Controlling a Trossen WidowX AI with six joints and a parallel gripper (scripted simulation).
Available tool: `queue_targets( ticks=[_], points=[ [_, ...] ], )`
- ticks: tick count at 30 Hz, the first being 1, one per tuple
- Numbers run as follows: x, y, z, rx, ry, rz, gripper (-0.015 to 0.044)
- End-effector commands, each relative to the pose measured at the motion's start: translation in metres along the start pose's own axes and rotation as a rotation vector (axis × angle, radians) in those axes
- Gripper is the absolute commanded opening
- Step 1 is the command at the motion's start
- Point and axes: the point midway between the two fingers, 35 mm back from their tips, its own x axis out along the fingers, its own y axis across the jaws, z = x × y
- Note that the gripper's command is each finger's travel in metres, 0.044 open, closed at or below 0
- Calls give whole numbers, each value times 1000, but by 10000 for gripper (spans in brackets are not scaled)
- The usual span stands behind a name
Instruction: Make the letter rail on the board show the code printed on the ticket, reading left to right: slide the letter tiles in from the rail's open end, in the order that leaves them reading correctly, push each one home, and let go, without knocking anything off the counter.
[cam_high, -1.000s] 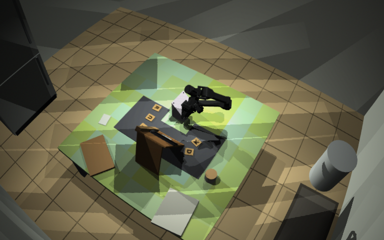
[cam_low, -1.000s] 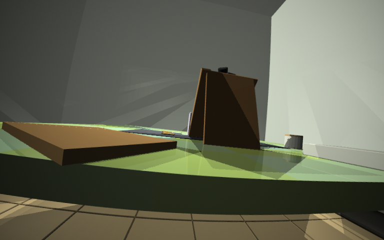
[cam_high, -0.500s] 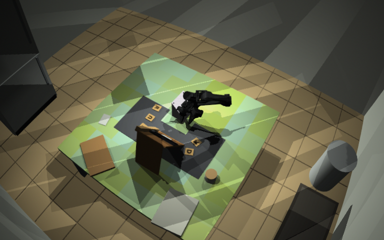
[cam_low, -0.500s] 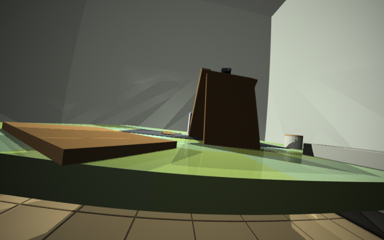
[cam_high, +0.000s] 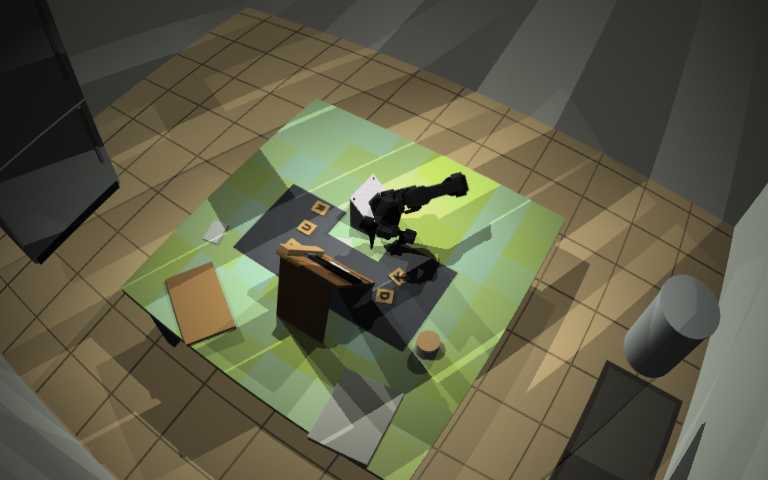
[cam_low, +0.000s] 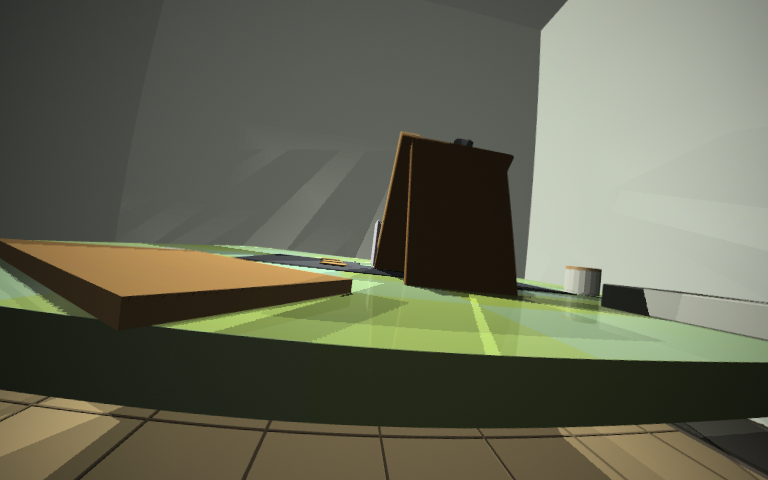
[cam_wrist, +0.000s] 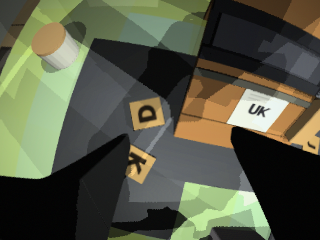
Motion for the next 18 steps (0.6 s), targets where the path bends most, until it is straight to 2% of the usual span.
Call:
queue_targets(
  ticks=[1,18],
  points=[
    [39,21,-28,714,219,-13,340],
    [76,54,-67,1596,416,-279,340]
  ],
)
